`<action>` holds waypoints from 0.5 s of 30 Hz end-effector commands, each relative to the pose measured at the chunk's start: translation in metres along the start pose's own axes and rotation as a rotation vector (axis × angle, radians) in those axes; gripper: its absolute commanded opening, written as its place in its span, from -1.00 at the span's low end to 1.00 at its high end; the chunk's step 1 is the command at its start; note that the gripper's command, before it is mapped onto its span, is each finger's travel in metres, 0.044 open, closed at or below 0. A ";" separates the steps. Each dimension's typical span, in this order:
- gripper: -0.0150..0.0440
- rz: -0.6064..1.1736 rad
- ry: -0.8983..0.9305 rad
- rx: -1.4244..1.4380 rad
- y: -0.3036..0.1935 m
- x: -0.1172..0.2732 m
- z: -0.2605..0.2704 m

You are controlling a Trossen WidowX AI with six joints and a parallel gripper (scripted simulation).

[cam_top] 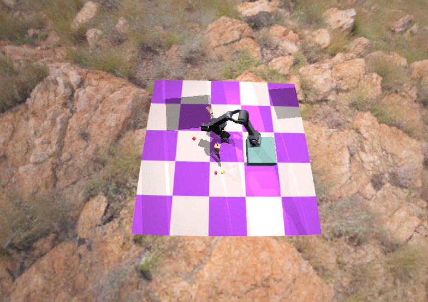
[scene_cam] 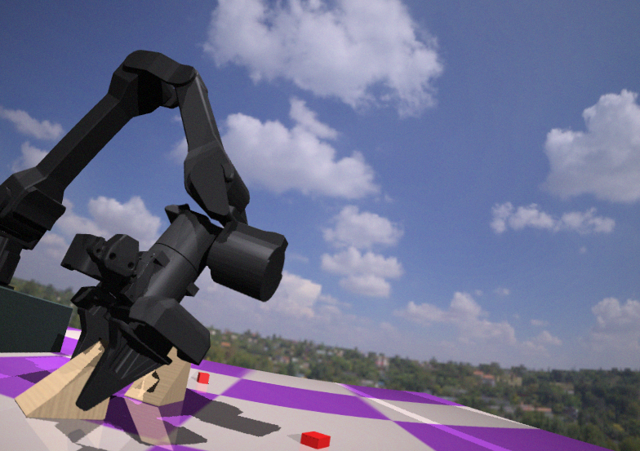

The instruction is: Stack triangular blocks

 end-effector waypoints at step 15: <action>-0.49 0.277 0.025 0.001 0.041 0.004 -0.004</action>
Point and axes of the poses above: the point midway between the two fingers, 35 mm back from their tips, its own x axis back along the fingers, its own z axis across the jaws, y = z × x, the point moved 8 cm from there along x, back along the fingers, and after that the axes turned 6 degrees about x, right-handed, at the moved point
